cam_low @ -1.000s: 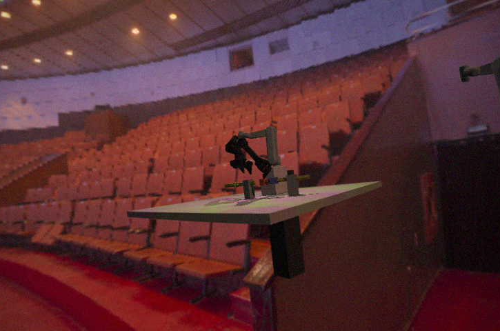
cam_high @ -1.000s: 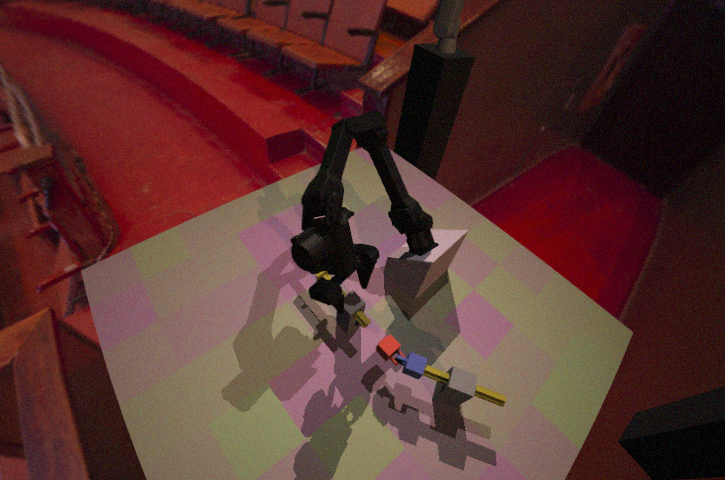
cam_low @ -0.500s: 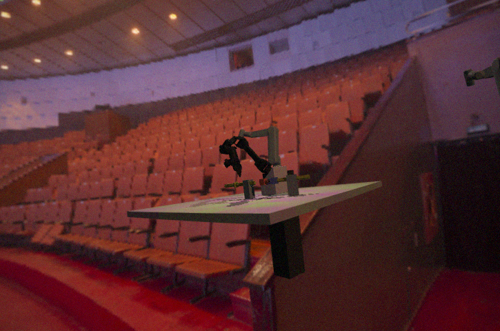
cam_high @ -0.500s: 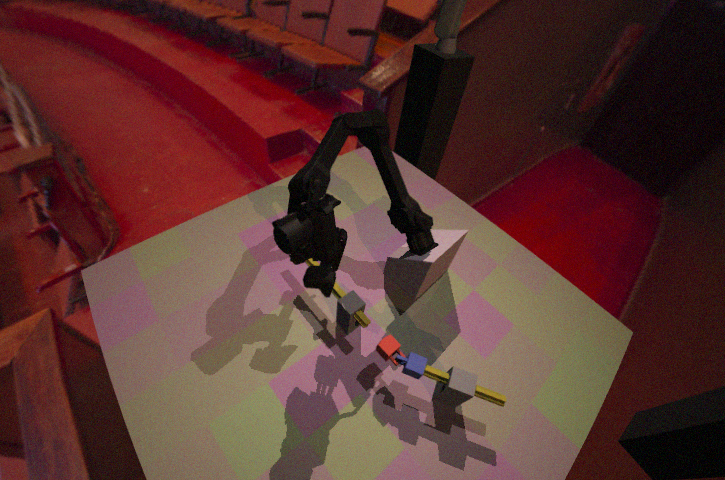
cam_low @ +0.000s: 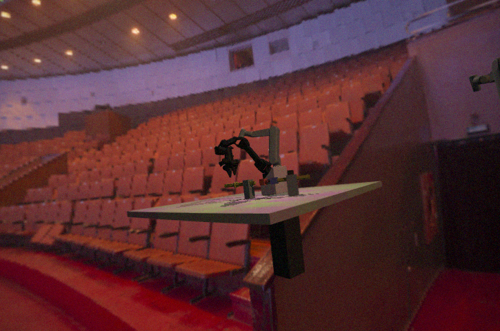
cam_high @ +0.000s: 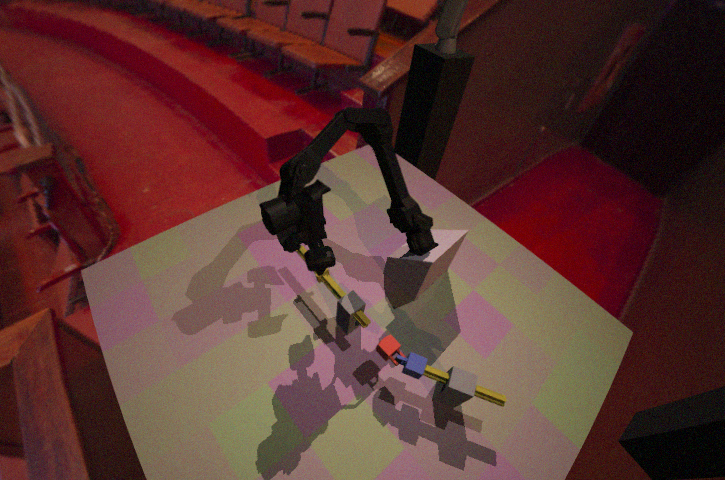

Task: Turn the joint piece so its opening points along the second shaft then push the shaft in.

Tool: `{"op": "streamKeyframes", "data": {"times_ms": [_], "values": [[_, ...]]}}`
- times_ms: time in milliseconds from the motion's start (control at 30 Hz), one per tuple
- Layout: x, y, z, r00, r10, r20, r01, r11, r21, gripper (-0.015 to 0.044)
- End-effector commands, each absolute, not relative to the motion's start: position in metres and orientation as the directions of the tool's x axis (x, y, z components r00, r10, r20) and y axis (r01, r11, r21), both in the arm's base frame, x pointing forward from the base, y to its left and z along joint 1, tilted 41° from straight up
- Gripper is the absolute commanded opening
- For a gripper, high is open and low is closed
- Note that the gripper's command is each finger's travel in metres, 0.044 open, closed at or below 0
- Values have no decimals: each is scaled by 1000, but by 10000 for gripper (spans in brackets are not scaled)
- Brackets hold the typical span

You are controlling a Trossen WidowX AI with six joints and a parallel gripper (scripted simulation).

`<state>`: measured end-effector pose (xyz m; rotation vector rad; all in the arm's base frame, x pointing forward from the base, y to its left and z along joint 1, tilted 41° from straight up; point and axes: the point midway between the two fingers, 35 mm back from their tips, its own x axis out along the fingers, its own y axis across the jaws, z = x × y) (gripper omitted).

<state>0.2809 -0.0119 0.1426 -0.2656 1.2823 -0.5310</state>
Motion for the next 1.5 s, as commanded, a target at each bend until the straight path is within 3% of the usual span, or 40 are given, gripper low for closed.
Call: {"op": "streamKeyframes", "data": {"times_ms": [0, 267, 533, 1000, 1467], "values": [[280, -29, 161, 191, -561, -805, 94, 827, -554, 440], [274, -53, 185, 176, -629, -757, -119, 750, -651, 440], [274, -54, 185, 175, -631, -756, -119, 749, -652, 440], [281, -66, 170, 139, -640, -756, 326, 750, -575, 440], [287, -80, 154, 100, -646, -756, 724, 569, -391, 440]]}}
